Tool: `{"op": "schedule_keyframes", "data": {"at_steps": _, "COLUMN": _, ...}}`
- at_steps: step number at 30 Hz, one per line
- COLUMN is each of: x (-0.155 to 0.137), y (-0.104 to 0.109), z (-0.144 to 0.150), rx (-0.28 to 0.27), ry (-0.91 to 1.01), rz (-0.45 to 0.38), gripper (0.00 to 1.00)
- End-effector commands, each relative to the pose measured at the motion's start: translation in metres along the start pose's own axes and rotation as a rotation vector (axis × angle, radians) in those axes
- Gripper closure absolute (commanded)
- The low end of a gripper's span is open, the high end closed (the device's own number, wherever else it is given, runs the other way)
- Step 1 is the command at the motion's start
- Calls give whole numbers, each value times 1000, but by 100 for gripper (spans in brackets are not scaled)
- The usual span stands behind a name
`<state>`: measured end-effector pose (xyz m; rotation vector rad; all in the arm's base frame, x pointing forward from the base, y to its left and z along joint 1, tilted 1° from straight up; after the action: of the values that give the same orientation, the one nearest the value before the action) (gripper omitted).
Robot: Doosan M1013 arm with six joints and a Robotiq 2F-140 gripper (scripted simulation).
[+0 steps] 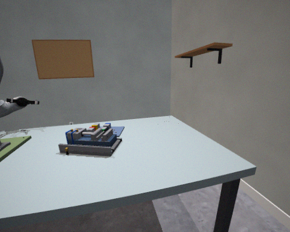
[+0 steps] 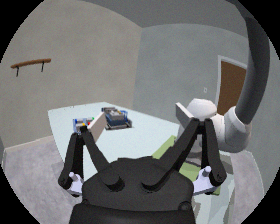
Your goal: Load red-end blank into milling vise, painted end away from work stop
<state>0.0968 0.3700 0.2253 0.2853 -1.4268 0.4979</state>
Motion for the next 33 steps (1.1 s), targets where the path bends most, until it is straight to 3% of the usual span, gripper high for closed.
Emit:
{"op": "schedule_keyframes", "data": {"at_steps": 1, "x": 0, "y": 0, "z": 0, "rx": 0, "ry": 0, "rz": 0, "gripper": 0}}
{"op": "schedule_keyframes", "data": {"at_steps": 17, "x": 0, "y": 0, "z": 0, "rx": 0, "ry": 0, "rz": 0, "gripper": 0}}
{"op": "schedule_keyframes", "data": {"at_steps": 18, "x": 0, "y": 0, "z": 0, "rx": 0, "ry": 0, "rz": 0, "gripper": 75}}
{"op": "schedule_keyframes", "data": {"at_steps": 33, "x": 0, "y": 0, "z": 0, "rx": 0, "ry": 0, "rz": 0, "gripper": 75}}
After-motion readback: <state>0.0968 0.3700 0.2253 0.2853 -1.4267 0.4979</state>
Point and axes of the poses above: the point where the finger pads meet when closed, its own y axis back along the fingers, its own z axis across the jaws, x = y × z, the point moved 7 cm from there along y, back along the fingers, and after that the axes turned 7 degrees about -y, right-handed, at the moved point
